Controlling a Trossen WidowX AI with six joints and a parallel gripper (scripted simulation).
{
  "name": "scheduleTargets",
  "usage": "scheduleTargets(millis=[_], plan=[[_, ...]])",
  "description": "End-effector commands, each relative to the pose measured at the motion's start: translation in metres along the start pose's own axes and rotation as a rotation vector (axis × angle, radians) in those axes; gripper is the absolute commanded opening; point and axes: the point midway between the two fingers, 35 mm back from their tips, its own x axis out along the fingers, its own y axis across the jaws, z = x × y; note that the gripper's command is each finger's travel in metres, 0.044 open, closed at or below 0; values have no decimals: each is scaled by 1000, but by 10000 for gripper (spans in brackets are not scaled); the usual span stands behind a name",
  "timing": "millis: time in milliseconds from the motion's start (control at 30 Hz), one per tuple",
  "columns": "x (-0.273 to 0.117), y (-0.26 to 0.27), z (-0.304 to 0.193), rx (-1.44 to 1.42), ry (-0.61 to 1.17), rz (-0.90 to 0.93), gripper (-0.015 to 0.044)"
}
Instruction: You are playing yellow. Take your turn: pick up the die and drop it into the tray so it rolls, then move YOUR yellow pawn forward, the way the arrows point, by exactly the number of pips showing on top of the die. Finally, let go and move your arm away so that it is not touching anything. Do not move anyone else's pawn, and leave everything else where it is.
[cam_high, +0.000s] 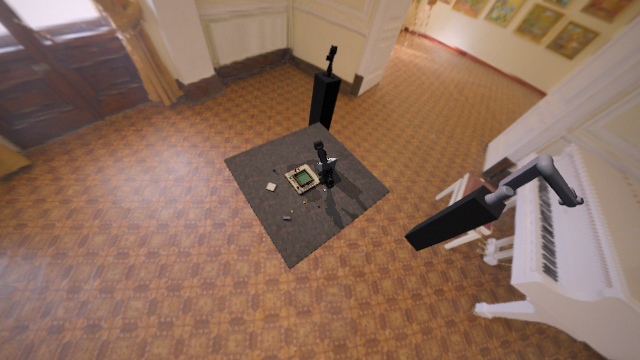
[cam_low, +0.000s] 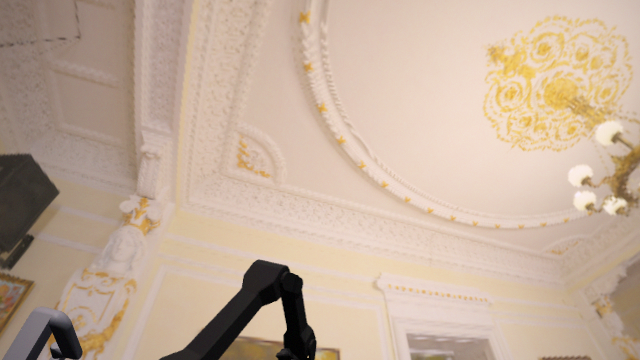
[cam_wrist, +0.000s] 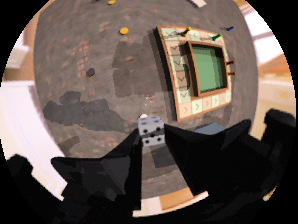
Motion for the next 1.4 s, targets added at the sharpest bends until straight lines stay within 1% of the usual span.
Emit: scheduleTargets(millis=[0,700,1367], plan=[[-4,-5,3,-32,7,3,0],[0,-68,56,-573,-3,29,0],[14,-138,89,-1079,-13,22,0]])
